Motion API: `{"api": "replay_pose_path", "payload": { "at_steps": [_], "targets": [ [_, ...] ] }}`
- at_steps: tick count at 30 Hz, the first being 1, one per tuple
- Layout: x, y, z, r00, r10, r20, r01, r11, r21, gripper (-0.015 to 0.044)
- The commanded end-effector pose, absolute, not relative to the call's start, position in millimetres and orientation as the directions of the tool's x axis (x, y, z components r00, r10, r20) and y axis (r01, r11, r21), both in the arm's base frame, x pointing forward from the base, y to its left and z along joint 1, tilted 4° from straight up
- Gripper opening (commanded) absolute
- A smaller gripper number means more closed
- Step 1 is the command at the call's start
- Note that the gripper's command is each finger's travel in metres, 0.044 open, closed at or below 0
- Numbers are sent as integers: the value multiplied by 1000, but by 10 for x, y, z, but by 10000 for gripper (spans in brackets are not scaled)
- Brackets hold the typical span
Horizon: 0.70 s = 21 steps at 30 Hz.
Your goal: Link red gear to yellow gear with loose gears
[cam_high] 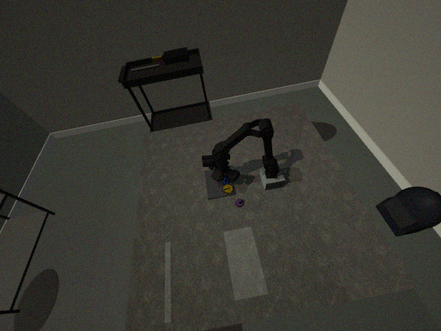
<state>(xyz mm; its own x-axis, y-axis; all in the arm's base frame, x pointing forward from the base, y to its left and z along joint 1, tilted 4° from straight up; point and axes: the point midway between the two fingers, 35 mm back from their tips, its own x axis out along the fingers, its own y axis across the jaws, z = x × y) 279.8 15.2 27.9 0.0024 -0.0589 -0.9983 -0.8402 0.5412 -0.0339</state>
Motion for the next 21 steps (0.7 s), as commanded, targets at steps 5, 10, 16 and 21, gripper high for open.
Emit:
{"api": "replay_pose_path", "payload": {
  "at_steps": [5,10,16,21],
  "targets": [
    [2826,167,520,21,-57,-998,-847,529,-48,193],
    [2774,185,902,21,-57,-998,-847,529,-48,324],
    [2774,185,902,21,-57,-998,-847,529,-48,440],
    [2774,185,902,21,-57,-998,-847,529,-48,440]
  ]
}}
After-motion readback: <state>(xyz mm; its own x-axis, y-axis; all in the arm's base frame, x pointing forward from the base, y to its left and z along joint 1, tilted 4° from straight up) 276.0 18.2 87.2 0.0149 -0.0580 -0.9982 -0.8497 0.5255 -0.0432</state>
